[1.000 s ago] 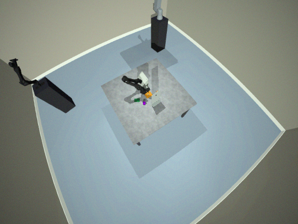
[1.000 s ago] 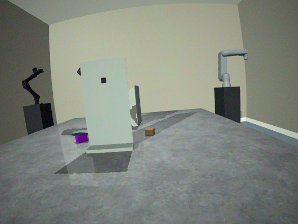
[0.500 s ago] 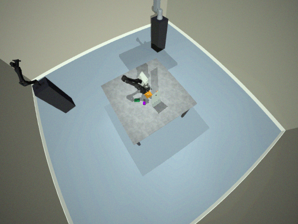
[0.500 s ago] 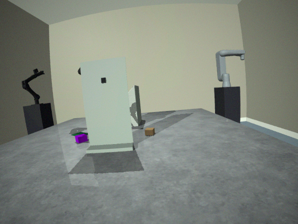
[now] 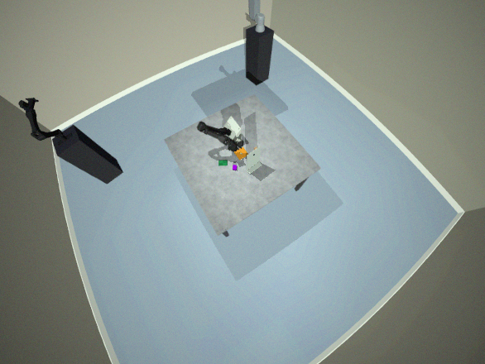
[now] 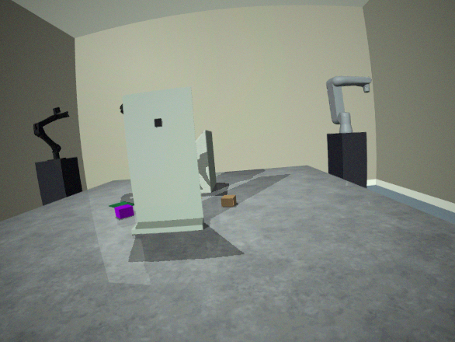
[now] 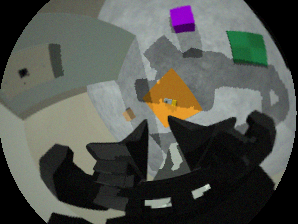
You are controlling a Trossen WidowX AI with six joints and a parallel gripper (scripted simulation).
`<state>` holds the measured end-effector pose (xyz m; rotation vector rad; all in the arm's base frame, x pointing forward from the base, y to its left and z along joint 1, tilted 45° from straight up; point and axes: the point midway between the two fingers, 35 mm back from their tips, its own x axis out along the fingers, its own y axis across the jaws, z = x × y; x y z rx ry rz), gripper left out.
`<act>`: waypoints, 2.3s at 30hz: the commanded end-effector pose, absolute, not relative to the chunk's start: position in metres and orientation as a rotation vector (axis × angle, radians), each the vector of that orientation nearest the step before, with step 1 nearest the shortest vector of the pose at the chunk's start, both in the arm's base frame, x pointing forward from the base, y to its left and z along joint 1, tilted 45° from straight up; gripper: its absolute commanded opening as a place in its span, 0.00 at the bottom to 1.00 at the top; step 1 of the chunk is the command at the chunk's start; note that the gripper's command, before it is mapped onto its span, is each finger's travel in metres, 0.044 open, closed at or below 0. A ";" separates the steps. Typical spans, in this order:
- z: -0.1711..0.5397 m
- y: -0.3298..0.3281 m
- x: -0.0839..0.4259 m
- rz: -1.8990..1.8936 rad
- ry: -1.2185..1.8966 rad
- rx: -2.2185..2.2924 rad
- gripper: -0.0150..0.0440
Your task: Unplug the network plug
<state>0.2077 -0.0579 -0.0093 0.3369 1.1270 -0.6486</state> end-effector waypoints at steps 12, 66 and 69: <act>0.008 -0.046 0.210 -0.649 1.109 0.340 0.52; 0.093 0.037 0.221 -0.647 1.110 0.341 0.83; 0.093 0.037 0.221 -0.647 1.110 0.341 0.96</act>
